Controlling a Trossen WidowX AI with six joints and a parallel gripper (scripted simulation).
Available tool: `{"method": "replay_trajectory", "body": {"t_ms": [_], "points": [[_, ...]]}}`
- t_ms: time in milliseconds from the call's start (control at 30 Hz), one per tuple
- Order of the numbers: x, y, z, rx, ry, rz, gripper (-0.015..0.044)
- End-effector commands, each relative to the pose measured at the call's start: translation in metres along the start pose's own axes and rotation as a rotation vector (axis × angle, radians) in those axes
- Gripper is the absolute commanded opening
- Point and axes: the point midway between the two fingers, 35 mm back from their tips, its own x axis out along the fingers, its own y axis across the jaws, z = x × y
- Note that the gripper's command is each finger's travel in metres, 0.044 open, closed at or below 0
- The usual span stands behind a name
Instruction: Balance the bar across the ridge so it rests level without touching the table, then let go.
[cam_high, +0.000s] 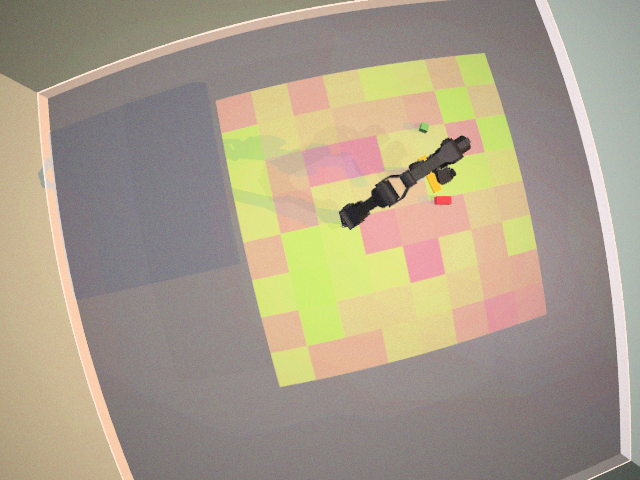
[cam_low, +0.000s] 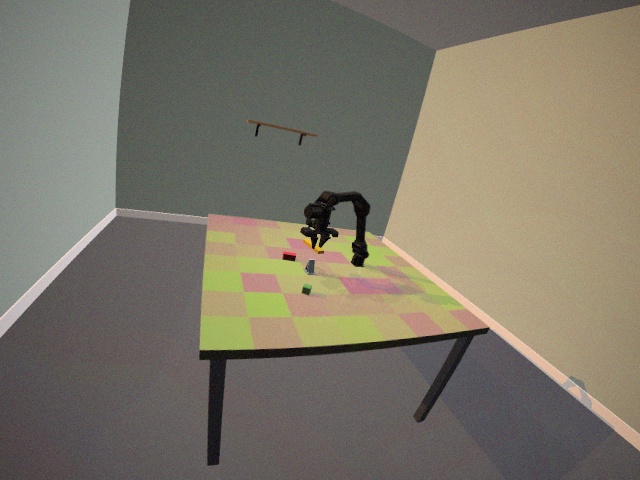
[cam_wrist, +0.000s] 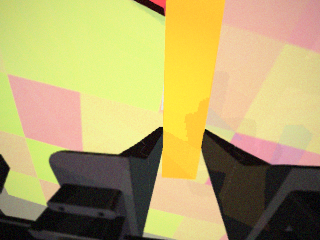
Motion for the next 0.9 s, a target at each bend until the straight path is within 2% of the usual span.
{"method": "replay_trajectory", "body": {"t_ms": [0,867], "points": [[0.003,0.003,-0.015,0.045,-0.003,-0.008,0.0000],[0.034,0.008,-0.026,0.077,-0.002,-0.008,0.0000]]}}
